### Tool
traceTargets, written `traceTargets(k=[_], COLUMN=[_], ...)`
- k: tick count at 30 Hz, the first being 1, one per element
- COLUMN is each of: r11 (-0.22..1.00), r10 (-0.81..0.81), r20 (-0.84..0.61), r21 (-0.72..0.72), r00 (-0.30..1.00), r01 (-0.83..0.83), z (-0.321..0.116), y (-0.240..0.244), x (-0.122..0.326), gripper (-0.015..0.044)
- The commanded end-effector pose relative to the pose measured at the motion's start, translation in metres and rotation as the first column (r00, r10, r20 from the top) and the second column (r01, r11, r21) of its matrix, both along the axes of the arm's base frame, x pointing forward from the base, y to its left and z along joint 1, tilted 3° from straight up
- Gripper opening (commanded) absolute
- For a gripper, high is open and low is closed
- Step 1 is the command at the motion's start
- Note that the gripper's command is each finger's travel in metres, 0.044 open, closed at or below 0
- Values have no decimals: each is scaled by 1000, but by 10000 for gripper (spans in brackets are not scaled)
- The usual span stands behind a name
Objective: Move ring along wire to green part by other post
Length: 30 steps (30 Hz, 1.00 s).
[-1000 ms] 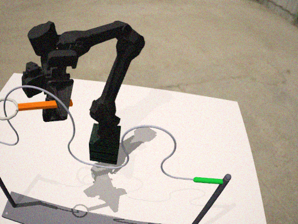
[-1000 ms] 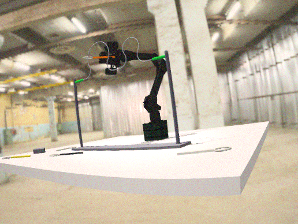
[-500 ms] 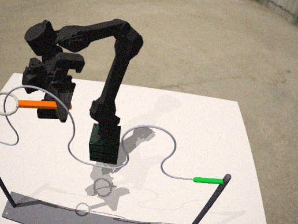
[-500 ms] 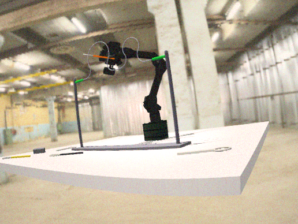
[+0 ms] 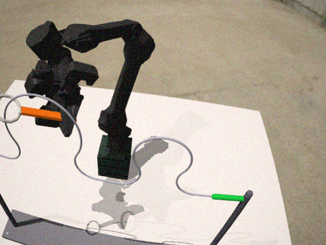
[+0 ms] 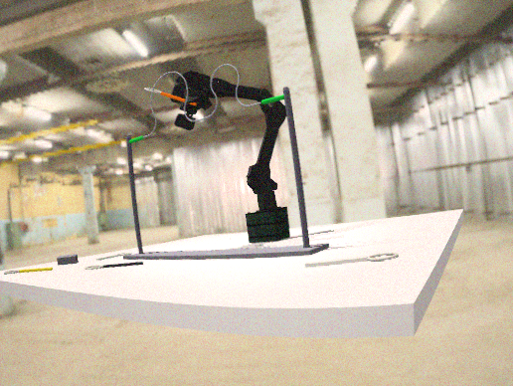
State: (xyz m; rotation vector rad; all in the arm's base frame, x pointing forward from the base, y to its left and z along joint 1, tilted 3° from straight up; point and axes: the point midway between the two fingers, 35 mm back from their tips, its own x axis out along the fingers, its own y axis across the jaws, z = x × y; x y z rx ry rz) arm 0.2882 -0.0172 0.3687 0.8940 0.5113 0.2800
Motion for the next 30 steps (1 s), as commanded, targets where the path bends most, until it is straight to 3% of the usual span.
traceTargets(k=[1,30], r11=[998,904], r10=[-1,-21], r20=[6,25], r21=[-56,-427], r00=[1000,999], r01=[1,30], z=[0,-8], y=[-1,-11], x=[1,2], gripper=[-150,-150])
